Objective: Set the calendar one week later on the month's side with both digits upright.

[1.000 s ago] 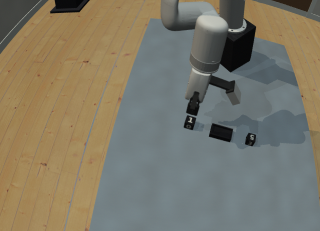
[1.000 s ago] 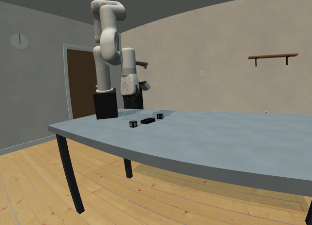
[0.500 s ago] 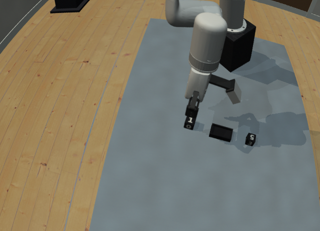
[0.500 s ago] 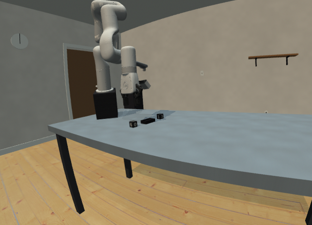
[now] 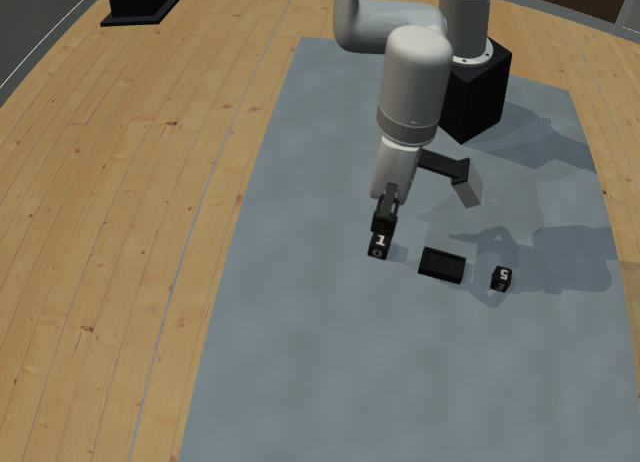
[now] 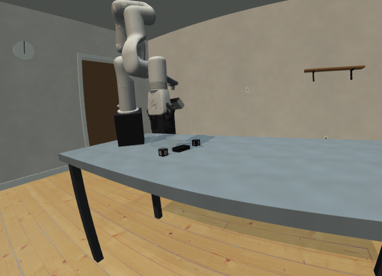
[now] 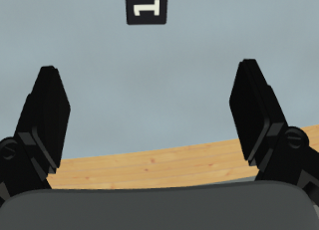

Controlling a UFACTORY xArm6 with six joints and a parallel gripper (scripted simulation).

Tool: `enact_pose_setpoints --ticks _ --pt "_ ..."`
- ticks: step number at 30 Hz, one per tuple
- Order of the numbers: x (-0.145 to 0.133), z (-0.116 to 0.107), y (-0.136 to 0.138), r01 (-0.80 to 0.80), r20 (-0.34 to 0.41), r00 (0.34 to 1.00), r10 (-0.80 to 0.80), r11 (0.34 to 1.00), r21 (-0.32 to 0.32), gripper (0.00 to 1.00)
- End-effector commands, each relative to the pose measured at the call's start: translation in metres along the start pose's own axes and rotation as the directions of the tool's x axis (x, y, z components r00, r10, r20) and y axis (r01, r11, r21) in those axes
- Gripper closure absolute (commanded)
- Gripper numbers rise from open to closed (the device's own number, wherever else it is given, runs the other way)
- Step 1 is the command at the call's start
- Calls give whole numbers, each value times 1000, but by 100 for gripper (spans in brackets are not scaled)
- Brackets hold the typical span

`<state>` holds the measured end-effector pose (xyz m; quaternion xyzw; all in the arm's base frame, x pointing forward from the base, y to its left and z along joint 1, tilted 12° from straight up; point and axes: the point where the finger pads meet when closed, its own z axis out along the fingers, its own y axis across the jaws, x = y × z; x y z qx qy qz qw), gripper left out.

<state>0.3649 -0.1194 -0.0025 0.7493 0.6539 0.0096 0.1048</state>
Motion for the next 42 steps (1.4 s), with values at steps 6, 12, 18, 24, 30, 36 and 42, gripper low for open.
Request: enact_pose_setpoints --ticks 6,12,18,24,30,36,42 --pt "10 0 4 148 -2 989 -148 989 -1 0" --pt "23 1 7 339 -5 941 -339 941 0 0" --pt "34 2 9 490 -6 872 -490 872 0 0" --pt "45 3 11 622 -8 783 -622 783 -1 0" --pt "56 4 12 744 -9 668 -744 668 -2 0" --pt "65 5 13 824 -10 567 -824 567 -3 0" --pt "78 6 14 916 -10 401 -916 401 -5 0"
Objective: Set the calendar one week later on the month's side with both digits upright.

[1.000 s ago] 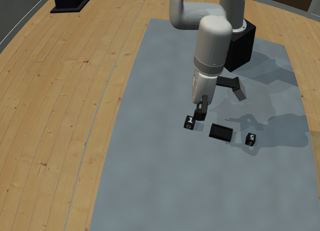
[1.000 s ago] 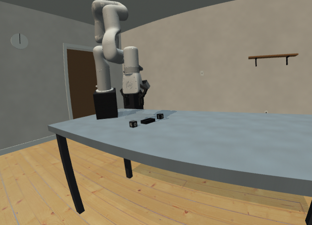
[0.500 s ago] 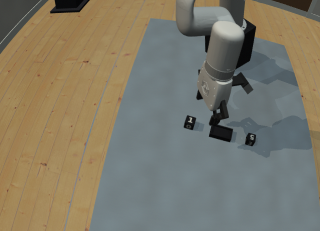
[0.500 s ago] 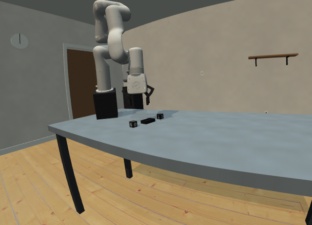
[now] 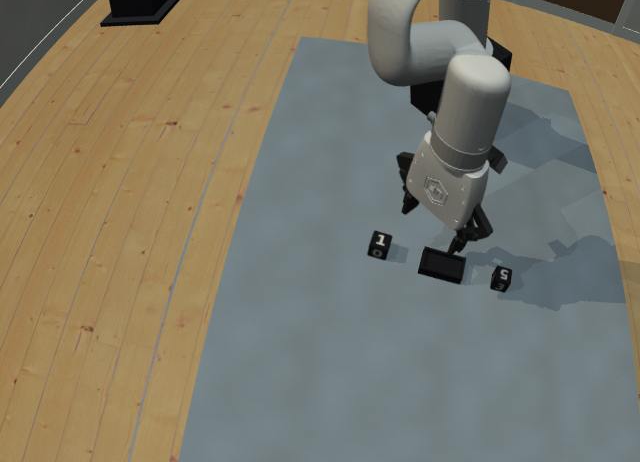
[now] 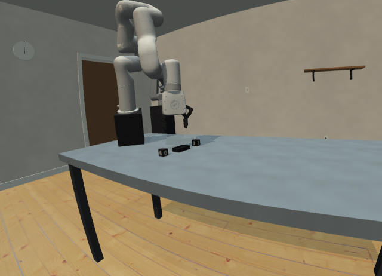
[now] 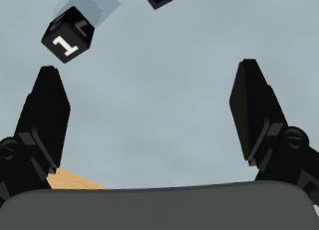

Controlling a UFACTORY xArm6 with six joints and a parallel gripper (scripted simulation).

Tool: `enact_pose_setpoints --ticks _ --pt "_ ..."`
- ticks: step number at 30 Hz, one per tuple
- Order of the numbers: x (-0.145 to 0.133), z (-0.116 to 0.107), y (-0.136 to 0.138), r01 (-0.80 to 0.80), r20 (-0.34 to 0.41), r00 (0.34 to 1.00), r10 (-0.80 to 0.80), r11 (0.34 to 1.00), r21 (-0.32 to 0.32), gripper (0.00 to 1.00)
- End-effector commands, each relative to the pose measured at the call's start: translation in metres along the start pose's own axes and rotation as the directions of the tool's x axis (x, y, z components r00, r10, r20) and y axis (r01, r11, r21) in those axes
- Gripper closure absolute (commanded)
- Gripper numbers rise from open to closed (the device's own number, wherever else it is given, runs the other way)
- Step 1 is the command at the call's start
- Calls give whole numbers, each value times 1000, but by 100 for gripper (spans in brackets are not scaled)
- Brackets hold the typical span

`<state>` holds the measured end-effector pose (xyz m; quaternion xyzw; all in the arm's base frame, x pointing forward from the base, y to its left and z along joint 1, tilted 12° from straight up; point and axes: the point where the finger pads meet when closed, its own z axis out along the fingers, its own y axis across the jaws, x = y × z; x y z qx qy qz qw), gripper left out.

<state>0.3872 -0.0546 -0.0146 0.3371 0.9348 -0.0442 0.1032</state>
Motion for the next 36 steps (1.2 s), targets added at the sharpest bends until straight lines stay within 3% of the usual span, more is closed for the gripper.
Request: enact_pose_setpoints --ticks 1,12,27,29,31,34,36 --pt "4 0 10 162 -24 987 -162 987 -6 0" --pt "13 1 26 410 -23 912 -411 912 -12 0" --pt "30 3 53 772 -16 635 -773 635 -20 0" --pt "30 3 53 772 -16 635 -773 635 -20 0" --pt "35 3 59 834 -13 551 -834 551 -21 0" --pt "37 3 61 860 -12 510 -860 510 -21 0" --pt "40 3 66 897 -10 441 -897 441 -22 0"
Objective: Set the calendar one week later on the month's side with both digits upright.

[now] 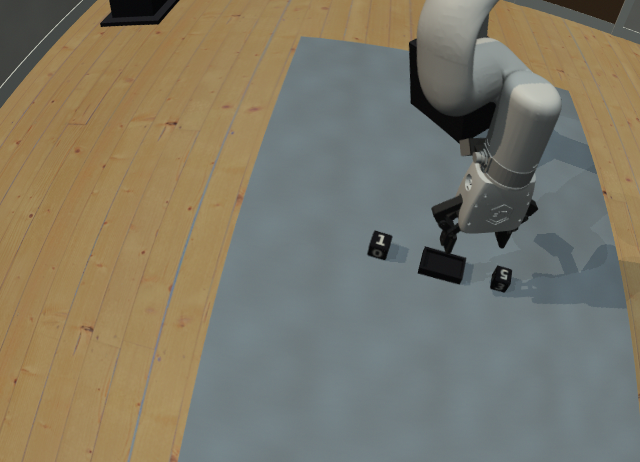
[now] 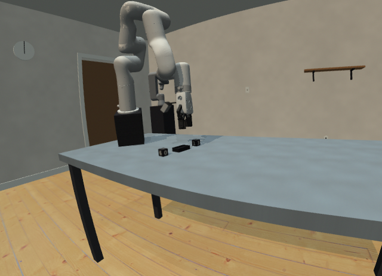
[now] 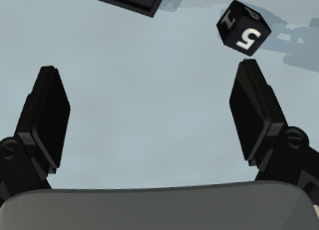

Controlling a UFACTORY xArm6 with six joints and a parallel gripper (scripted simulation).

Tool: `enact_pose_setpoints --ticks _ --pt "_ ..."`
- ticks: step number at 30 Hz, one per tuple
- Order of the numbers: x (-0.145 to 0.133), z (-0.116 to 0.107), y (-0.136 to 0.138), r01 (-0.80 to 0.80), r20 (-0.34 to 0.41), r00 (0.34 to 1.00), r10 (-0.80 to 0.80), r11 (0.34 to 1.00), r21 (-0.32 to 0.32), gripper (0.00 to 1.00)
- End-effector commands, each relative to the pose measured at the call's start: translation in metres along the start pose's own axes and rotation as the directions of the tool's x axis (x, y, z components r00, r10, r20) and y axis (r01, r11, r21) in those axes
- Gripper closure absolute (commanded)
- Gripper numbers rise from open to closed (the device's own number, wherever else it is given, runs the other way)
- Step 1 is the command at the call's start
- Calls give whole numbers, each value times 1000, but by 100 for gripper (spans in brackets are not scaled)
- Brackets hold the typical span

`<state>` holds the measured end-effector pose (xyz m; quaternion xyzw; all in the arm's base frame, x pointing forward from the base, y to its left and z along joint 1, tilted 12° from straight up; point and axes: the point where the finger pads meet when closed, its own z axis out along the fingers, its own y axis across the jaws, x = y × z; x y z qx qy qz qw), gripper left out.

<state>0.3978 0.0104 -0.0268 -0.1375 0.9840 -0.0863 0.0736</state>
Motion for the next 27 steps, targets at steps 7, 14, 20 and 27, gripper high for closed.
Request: enact_pose_setpoints --ticks 7,14,20,27 --pt "-9 0 22 332 -12 943 -332 943 -23 0" --pt "-12 1 34 496 -8 868 -496 868 -23 0" --pt "-15 1 45 633 -4 774 -633 774 -22 0" --pt "-17 1 55 733 -1 680 -733 680 -21 0"
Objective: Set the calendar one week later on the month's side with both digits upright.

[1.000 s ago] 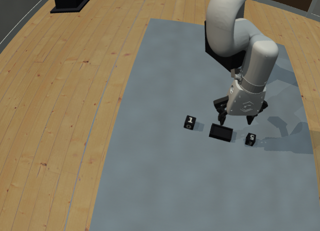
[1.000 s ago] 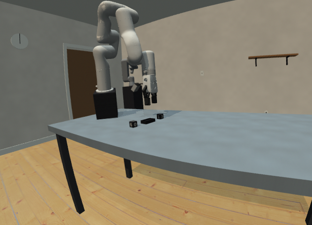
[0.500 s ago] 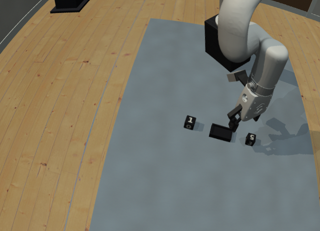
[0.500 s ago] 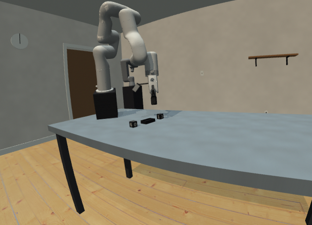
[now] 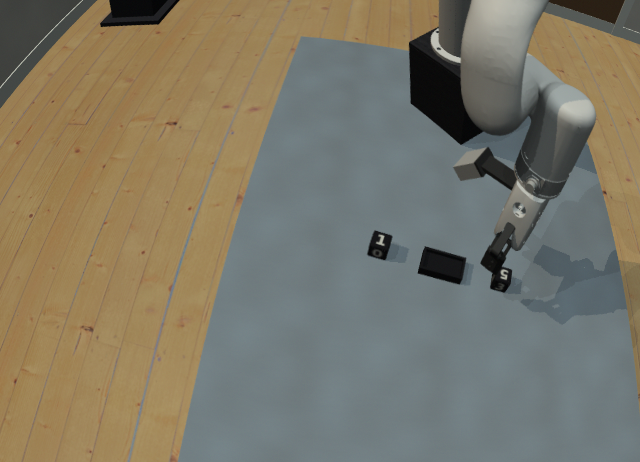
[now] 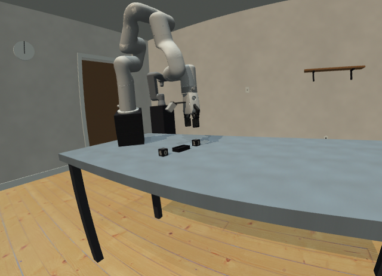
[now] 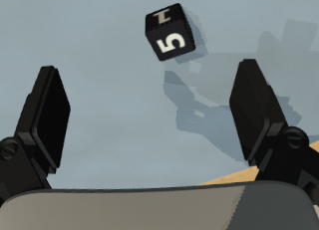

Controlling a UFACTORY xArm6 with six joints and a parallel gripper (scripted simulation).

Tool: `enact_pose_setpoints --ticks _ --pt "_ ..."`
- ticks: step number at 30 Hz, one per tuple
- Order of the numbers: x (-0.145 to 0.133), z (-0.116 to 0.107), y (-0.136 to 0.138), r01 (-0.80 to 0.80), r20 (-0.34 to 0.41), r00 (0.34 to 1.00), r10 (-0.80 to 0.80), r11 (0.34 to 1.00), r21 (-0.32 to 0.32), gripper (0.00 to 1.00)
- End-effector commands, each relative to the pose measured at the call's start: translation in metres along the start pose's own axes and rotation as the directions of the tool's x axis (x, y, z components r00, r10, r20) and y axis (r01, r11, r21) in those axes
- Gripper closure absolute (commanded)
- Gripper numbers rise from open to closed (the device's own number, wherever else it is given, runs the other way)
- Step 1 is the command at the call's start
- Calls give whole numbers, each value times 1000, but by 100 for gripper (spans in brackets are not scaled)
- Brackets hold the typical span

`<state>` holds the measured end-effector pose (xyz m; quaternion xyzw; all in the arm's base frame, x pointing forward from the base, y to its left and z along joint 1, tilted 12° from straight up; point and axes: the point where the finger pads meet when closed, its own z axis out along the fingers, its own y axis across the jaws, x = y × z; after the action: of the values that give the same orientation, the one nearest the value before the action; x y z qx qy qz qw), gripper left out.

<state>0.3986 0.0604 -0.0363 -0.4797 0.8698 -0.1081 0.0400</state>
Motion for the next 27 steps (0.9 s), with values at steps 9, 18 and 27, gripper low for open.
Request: enact_pose_setpoints --ticks 9,18,27 --pt "-20 0 14 347 2 938 -347 938 -21 0" --pt "-24 0 16 401 3 916 -401 916 -20 0" --pt "-24 0 16 401 3 916 -401 916 -20 53"
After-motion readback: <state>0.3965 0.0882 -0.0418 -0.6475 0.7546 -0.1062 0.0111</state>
